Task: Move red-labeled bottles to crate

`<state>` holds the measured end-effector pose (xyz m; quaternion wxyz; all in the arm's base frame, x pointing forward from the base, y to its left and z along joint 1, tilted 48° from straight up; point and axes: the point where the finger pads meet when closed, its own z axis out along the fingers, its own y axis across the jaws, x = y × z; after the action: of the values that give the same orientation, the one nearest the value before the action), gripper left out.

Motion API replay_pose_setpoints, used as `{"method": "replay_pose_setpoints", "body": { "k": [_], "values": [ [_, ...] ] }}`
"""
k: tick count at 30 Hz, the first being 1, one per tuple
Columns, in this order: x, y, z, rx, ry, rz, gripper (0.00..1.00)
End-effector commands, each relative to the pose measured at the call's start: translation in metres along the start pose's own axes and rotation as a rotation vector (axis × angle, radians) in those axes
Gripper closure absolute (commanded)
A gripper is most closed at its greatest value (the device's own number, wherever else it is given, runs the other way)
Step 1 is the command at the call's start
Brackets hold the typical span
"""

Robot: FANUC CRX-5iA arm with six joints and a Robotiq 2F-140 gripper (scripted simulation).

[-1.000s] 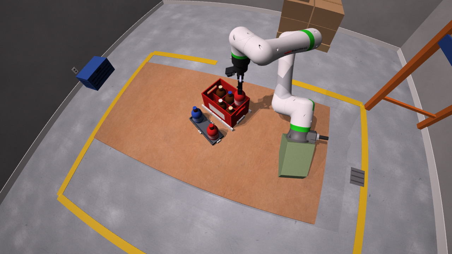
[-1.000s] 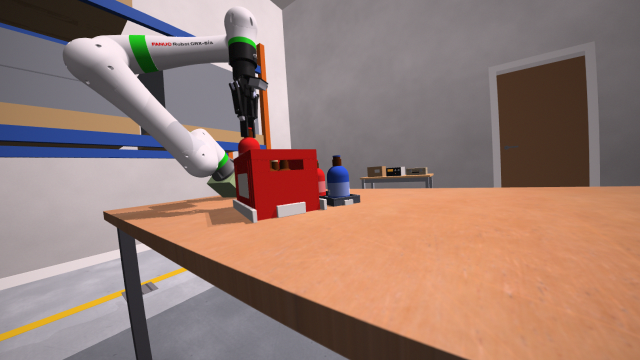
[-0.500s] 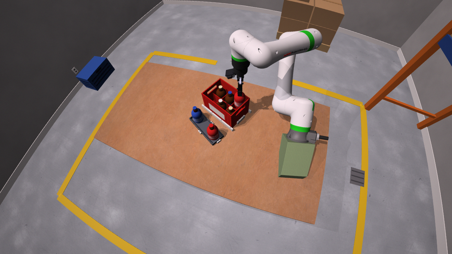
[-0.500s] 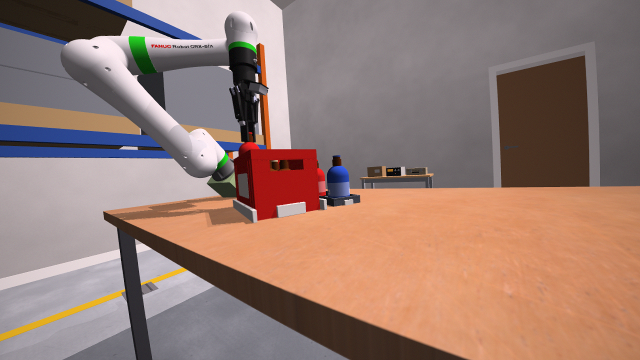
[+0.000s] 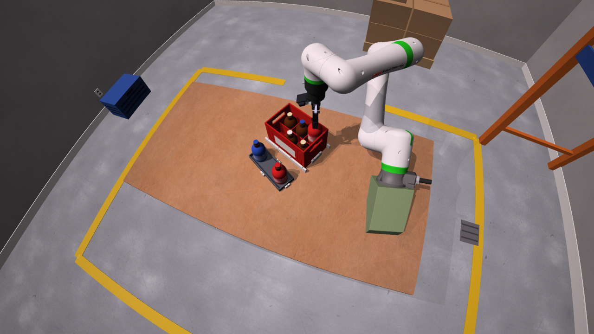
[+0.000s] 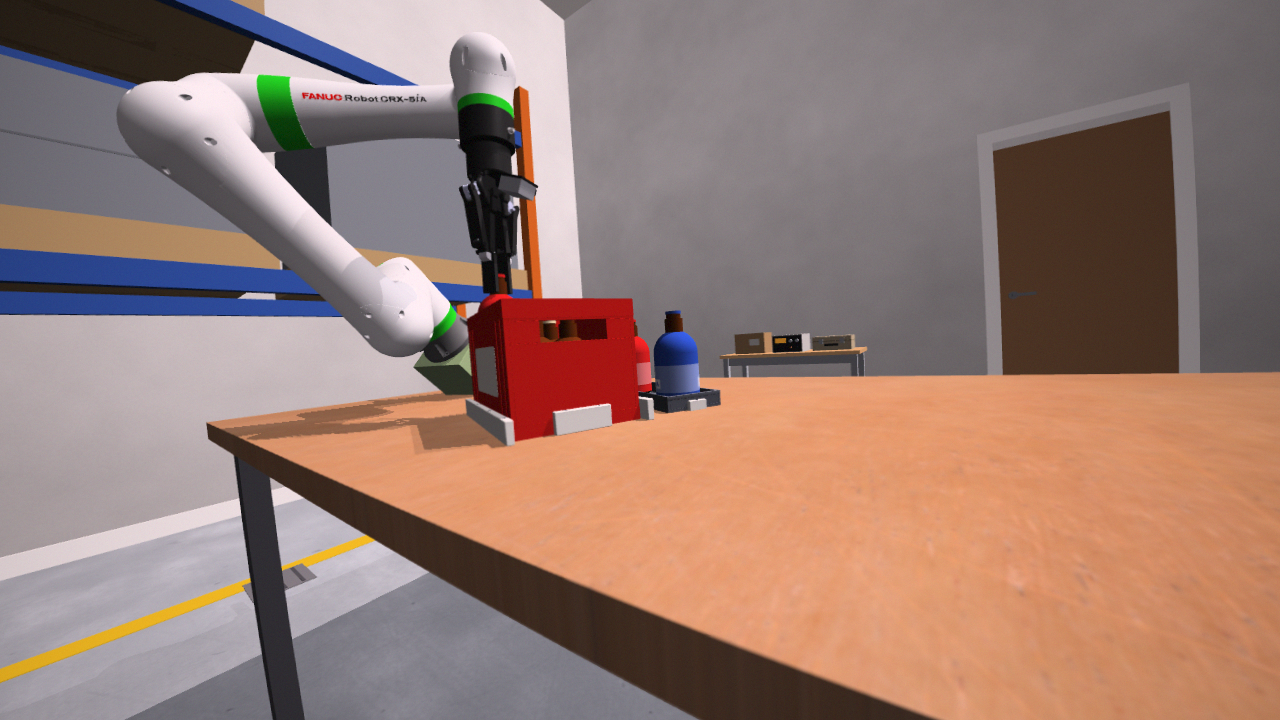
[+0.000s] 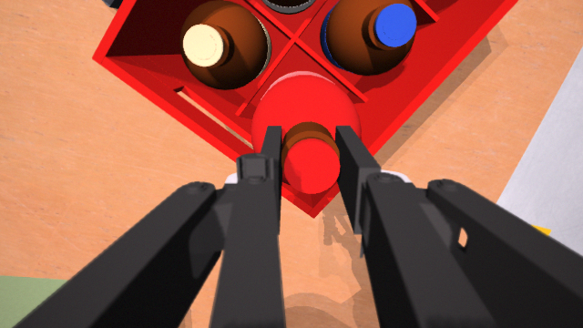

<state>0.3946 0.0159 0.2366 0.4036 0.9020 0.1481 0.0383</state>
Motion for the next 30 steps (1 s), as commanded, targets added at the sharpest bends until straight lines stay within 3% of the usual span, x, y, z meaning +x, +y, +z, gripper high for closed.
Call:
{"method": "replay_pose_setpoints", "body": {
  "k": [1,30],
  "values": [
    [0.0,0.0,0.002,0.0,0.002,0.0,0.9],
    [0.0,0.0,0.033,0.0,0.002,0.0,0.9]
  ]
}}
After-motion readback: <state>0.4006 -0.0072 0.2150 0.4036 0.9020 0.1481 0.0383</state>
